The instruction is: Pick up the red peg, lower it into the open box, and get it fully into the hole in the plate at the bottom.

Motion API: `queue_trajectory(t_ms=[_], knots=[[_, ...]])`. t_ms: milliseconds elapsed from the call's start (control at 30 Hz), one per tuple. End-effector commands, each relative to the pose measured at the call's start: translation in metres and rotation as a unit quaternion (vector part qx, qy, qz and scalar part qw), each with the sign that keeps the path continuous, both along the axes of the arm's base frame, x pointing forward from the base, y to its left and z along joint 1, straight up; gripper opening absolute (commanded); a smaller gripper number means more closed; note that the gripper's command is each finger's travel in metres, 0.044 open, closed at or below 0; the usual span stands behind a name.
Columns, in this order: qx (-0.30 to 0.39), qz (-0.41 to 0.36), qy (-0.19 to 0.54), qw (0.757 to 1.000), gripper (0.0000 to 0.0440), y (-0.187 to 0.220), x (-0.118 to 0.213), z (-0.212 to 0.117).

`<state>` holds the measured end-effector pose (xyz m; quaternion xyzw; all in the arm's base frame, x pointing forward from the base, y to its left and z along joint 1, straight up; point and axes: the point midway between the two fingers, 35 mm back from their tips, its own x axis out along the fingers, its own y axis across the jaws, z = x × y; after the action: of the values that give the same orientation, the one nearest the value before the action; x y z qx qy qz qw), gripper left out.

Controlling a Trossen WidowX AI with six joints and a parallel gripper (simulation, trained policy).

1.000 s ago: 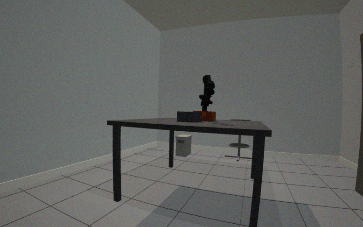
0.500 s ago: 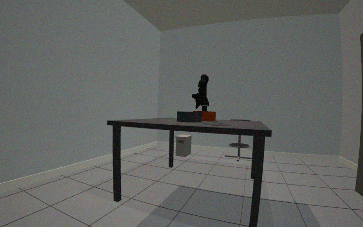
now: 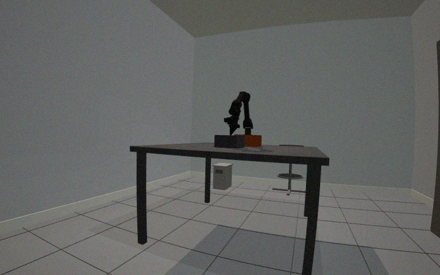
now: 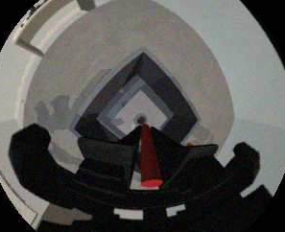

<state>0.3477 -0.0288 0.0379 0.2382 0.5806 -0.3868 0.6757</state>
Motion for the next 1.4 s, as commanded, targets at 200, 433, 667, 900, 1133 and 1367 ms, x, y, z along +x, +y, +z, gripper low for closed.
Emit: queue_trajectory(t_ms=[200, 433, 667, 900, 1133, 1367], knots=[[0.043, 0.041, 0.033, 0.998, 0.0116, -0.008, 0.000, -0.040], [0.064, 0.049, 0.035, 0.996, 0.0243, -0.017, 0.012, -0.048], [0.088, 0.052, 0.021, 0.995, 0.0375, -0.022, 0.036, -0.039], [0.116, 0.063, -0.002, 0.991, 0.0440, -0.022, 0.065, -0.027], [0.138, 0.077, -0.043, 0.987, 0.0440, -0.018, 0.097, -0.010], [0.141, 0.080, -0.053, 0.985, 0.0440, -0.017, 0.104, -0.006]])
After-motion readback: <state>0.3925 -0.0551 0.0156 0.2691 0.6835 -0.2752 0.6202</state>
